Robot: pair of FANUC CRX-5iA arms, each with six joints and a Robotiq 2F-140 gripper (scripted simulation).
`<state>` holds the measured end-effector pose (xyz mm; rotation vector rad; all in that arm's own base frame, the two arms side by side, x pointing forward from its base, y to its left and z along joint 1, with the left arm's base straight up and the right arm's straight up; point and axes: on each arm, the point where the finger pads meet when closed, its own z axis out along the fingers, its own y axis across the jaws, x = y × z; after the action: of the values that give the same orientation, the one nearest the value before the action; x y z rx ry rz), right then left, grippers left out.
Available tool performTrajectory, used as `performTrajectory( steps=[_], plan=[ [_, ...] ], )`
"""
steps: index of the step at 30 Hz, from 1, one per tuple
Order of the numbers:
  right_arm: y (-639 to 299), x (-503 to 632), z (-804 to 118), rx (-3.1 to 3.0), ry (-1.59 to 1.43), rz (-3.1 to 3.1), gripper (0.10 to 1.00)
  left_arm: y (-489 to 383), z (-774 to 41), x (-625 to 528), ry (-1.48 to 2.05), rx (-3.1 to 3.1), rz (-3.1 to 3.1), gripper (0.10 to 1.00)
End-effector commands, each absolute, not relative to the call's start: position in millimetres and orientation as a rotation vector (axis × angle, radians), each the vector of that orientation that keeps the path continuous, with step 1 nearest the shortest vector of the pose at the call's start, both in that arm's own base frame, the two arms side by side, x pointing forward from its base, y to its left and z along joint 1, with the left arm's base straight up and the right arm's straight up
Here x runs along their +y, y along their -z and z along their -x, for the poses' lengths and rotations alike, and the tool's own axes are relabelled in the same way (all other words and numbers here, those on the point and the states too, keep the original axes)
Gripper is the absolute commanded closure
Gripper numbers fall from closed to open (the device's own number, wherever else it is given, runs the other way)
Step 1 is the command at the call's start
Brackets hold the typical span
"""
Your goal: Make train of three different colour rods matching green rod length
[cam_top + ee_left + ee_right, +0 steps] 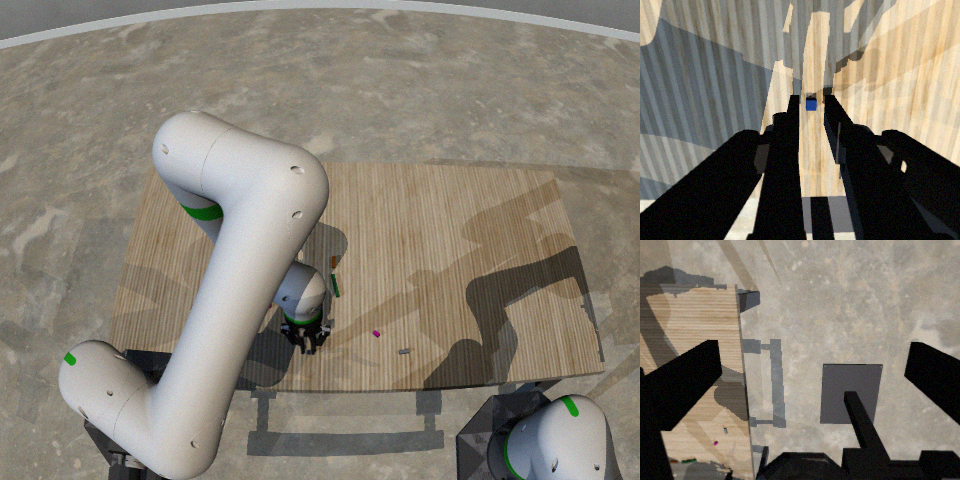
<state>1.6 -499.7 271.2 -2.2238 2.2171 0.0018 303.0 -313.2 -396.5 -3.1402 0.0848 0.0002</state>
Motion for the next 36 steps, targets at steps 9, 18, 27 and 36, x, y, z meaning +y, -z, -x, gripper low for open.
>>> performTrajectory(
  steps=[9,18,27,36],
  plan=[
    [-272.0,-500.0,-1.5,2.218,0.0,2.225,0.098,401.4,-303.6,-313.9,0.002,0.085,3.141,0.867],
    [-272.0,-500.0,-1.5,2.218,0.0,2.225,0.098,401.7,-303.6,-313.9,0.002,0.085,3.141,0.867],
    [-272.0,-500.0,-1.5,2.218,0.0,2.225,0.098,401.8,-303.6,-313.9,0.002,0.085,3.141,0.867],
    [-272.0,-500.0,-1.5,2.218,0.0,2.225,0.098,405.6,-303.6,-313.9,0.002,0.085,3.141,0.867]
  ],
)
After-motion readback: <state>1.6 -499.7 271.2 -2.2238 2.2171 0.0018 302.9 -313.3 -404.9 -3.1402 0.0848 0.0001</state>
